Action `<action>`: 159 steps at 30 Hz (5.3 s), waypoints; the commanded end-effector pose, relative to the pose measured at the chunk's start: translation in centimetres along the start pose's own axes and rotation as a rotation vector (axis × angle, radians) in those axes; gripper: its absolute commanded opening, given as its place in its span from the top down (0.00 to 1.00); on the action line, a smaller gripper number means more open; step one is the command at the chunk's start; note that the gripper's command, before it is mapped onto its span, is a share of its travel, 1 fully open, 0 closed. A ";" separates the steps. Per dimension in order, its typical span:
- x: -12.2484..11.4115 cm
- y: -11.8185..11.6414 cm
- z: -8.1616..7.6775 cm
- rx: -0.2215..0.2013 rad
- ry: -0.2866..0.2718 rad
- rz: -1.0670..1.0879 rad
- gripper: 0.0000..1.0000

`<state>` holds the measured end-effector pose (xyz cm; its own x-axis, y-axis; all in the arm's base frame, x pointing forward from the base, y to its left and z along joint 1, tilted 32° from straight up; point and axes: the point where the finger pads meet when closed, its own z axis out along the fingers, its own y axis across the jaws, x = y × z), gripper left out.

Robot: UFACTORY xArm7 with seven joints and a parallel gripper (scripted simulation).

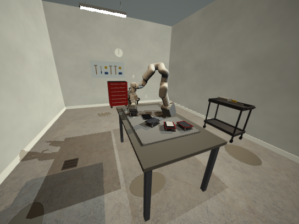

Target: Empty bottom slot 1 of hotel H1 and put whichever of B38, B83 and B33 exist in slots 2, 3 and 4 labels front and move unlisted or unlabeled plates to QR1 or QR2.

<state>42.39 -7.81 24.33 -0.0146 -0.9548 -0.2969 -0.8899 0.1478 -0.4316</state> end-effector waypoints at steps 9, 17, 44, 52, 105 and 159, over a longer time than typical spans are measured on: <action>0.0 -0.1 -0.1 0.003 0.201 -0.001 0.00; 0.0 -0.1 -0.1 0.003 0.301 -0.001 0.00; 0.0 -0.1 -0.1 0.002 0.717 0.000 0.00; 0.0 -0.1 -0.1 0.002 0.817 0.000 0.00; 0.0 0.0 -0.1 0.002 1.554 0.001 0.00; 9.5 0.0 -5.4 0.002 1.554 0.001 0.00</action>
<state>40.00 -17.25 25.87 -0.4553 -0.2734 0.8473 -0.8903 0.1471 -0.4310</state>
